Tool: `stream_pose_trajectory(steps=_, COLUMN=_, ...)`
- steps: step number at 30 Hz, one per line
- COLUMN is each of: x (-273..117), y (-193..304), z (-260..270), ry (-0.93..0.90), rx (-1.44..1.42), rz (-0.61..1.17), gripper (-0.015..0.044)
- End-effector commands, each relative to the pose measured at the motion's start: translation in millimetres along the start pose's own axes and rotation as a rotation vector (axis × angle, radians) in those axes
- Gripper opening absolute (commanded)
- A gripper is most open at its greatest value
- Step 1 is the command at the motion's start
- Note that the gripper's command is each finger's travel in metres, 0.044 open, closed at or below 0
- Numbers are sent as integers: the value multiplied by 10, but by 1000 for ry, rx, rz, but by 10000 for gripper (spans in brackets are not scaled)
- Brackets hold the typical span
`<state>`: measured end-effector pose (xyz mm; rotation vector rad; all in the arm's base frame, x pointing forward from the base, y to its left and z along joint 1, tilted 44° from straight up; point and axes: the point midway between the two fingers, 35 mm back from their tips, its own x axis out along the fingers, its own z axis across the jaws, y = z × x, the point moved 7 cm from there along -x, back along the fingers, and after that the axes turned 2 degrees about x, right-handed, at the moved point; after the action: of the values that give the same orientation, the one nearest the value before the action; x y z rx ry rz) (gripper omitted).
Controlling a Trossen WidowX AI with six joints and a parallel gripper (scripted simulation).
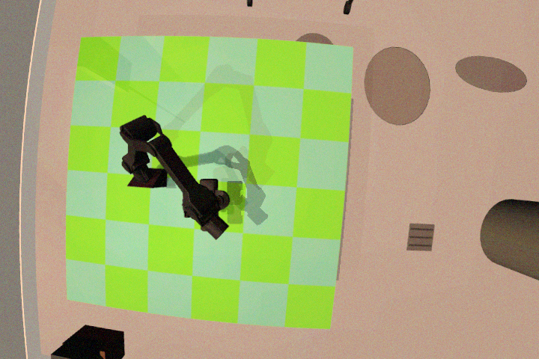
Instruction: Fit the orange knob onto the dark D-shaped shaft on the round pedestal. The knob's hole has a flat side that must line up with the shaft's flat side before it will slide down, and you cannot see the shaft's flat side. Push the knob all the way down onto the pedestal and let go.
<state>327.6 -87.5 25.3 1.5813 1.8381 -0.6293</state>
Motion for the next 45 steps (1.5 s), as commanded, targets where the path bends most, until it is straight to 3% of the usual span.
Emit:
stream_pose_trajectory(steps=1, x=-46, y=2, z=9, ry=-7, rx=26, rz=4, gripper=0)
stream_pose_trajectory(steps=45, x=0, y=0, z=14, ry=-7, rx=104, rz=5, gripper=0)
